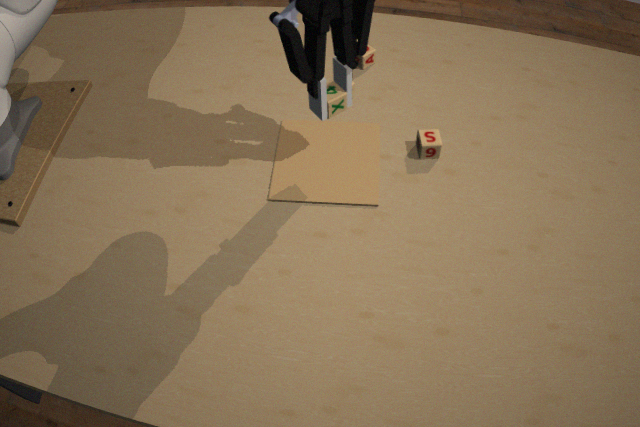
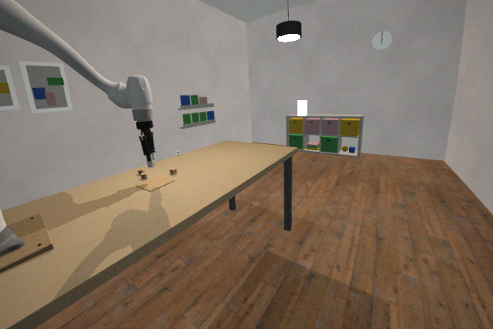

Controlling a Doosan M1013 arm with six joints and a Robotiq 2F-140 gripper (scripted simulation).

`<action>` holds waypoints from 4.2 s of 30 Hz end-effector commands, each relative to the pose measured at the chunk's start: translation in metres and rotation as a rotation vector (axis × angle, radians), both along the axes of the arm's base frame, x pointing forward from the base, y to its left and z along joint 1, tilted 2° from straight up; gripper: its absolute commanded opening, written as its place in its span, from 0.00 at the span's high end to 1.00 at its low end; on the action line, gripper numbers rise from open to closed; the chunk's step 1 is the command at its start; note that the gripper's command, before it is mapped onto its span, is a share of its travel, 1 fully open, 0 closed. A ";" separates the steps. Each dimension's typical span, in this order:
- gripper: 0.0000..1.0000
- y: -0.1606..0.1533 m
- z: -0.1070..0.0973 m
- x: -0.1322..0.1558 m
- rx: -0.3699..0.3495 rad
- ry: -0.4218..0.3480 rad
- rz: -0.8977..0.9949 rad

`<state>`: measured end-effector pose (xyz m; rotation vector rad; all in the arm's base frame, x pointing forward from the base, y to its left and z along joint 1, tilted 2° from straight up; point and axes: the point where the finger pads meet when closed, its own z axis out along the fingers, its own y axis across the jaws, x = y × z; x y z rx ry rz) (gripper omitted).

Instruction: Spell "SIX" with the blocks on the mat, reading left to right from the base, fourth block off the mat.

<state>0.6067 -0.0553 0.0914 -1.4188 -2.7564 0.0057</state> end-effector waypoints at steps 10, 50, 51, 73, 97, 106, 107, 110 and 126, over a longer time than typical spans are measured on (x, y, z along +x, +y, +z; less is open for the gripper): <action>0.84 -0.002 -0.010 -0.001 0.017 -0.006 0.420; 0.84 -0.002 -0.029 -0.003 0.053 -0.025 1.381; 0.84 -0.002 -0.029 -0.003 0.051 -0.032 1.381; 0.84 -0.004 -0.035 -0.011 -0.103 -0.627 1.338; 0.84 -0.009 -0.037 -0.016 -0.230 -1.069 1.248; 0.84 -0.009 -0.038 -0.016 -0.233 -1.074 1.246; 0.84 -0.009 -0.039 -0.016 -0.233 -1.074 1.247; 0.84 -0.009 -0.043 -0.017 -0.231 -1.074 1.247; 0.84 -0.008 -0.082 -0.018 -0.231 -1.074 1.247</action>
